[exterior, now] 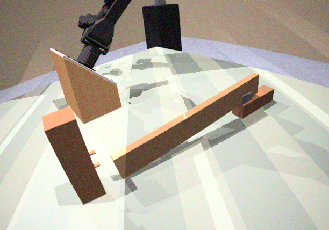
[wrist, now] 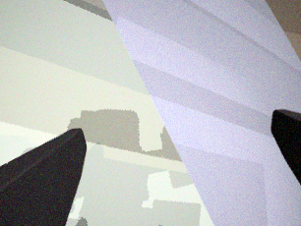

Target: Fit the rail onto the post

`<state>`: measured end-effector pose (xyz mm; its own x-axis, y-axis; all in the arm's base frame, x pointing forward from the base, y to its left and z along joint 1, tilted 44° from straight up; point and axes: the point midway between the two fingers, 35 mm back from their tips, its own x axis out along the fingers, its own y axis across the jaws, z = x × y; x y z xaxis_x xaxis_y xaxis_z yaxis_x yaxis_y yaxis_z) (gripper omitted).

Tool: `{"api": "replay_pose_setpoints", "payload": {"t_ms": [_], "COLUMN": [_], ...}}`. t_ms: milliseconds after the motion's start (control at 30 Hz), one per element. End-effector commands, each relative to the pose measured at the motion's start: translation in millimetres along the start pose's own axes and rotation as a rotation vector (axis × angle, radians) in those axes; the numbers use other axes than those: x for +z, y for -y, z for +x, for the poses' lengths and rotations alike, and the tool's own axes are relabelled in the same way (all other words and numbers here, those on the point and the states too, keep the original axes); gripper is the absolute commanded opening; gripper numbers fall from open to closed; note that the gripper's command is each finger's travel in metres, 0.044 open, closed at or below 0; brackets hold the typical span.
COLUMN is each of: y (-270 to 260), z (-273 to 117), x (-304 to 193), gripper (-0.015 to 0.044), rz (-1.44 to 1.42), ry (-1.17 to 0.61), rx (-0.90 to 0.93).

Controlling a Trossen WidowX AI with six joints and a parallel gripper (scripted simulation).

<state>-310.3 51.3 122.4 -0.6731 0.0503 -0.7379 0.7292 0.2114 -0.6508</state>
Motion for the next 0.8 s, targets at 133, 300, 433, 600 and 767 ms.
{"api": "replay_pose_setpoints", "payload": {"t_ms": [133,300,433,600,767], "y": [-1.5,-8.3,-19.4,-39.4,-66.0], "z": [-4.1,-13.4,-25.3,-46.7,-75.4], "x": [-15.6,-55.4,-95.6,-144.8,-190.1], "gripper": [0.0440,0.0440,0.0440,0.0440,0.0440], "rz": [0.046,0.161,0.277,0.426,0.575], "ry": [-0.030,-0.120,-0.219,-0.350,-0.488], "rx": [-0.008,-0.011,-0.009,-0.007,-0.007]}}
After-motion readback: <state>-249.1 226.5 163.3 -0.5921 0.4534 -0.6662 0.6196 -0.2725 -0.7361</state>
